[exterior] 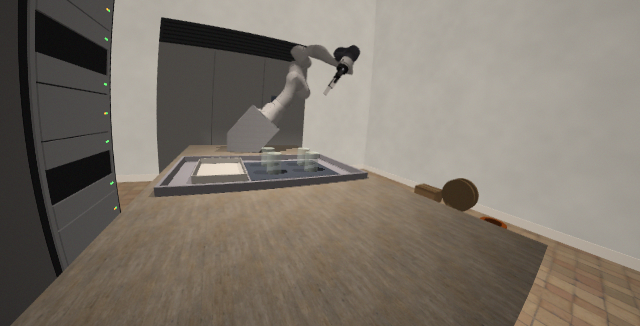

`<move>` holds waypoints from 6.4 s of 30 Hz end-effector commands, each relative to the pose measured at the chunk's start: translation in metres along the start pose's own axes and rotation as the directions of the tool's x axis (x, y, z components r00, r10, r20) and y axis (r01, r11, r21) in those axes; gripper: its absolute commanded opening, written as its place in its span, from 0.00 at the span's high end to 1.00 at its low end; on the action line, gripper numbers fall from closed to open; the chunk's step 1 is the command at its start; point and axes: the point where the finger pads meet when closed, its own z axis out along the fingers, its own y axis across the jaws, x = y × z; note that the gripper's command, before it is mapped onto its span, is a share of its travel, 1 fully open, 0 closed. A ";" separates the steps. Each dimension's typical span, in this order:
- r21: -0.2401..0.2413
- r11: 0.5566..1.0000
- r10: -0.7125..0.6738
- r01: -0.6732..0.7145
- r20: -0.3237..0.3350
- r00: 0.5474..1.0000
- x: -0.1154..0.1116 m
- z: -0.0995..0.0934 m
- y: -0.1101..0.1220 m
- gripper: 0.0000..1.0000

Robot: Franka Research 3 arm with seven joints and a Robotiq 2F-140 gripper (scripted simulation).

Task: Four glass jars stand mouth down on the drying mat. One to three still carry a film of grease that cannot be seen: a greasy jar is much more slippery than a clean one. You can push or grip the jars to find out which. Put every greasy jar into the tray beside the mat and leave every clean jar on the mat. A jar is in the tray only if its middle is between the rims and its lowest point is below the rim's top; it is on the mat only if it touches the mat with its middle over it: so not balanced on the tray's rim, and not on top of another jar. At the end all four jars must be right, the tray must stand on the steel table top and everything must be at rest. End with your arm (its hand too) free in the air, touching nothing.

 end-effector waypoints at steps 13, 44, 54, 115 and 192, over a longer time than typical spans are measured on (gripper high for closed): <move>-0.016 0.916 0.402 -0.402 0.051 0.914 0.004 -0.019 0.041 0.00; -0.104 0.488 0.872 -0.867 0.092 0.480 0.005 -0.035 0.138 0.00; -0.131 0.317 0.948 -0.939 0.090 0.307 0.001 -0.033 0.169 0.00; -0.222 -0.522 0.841 -0.824 0.026 -0.540 -0.059 0.015 0.317 0.00; -0.273 -0.733 0.620 -0.623 0.108 -0.777 -0.064 0.079 0.298 0.00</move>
